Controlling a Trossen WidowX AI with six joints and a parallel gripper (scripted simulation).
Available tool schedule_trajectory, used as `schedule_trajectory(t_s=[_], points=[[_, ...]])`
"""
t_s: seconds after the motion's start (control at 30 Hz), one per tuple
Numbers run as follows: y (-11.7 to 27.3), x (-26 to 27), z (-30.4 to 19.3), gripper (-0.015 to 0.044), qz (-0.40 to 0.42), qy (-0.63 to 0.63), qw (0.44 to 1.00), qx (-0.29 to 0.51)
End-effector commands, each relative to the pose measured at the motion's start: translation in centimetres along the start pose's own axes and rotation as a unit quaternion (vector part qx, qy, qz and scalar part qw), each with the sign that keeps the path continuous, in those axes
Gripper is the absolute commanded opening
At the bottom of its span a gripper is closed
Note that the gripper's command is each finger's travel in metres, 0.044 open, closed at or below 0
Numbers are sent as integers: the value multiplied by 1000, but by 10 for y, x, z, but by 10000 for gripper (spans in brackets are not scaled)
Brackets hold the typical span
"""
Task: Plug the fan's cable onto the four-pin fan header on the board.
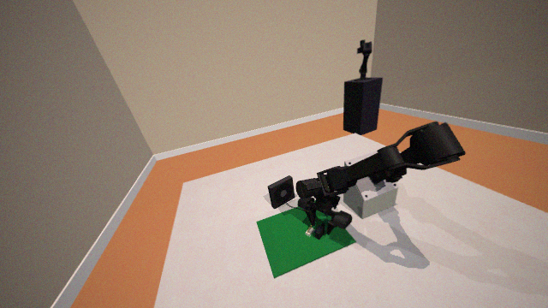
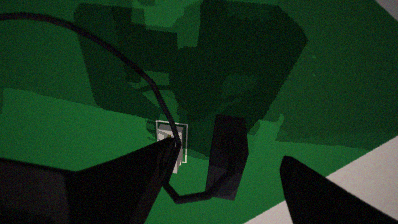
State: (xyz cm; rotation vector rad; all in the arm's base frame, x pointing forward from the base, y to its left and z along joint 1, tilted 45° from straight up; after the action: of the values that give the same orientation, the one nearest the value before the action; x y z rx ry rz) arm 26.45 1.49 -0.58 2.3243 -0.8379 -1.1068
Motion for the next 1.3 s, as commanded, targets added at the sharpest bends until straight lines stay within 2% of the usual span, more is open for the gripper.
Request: schedule_trajectory(t_s=[0.0, 0.97, 1.03, 1.27], points=[[0, 0, 0, 243, 0, 0, 1000, 0], [0, 0, 0, 50, 0, 0, 1000, 0], [2, 1, -1, 0, 1, 0, 1000, 0], [19, 6, -6, 0, 4, 0, 1000, -3]])
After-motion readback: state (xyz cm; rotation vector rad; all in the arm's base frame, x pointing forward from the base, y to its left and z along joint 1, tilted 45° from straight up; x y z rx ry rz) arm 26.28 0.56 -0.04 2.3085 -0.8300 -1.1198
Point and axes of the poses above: the point midway between the two fingers, 35 mm back from their tips, its own y axis back along the fingers, its own x axis across the jaws, z = x × y, the point moved 5 cm from there along y, back along the fingers, and after that the axes turned 9 degrees about y, right-handed, at the moved point
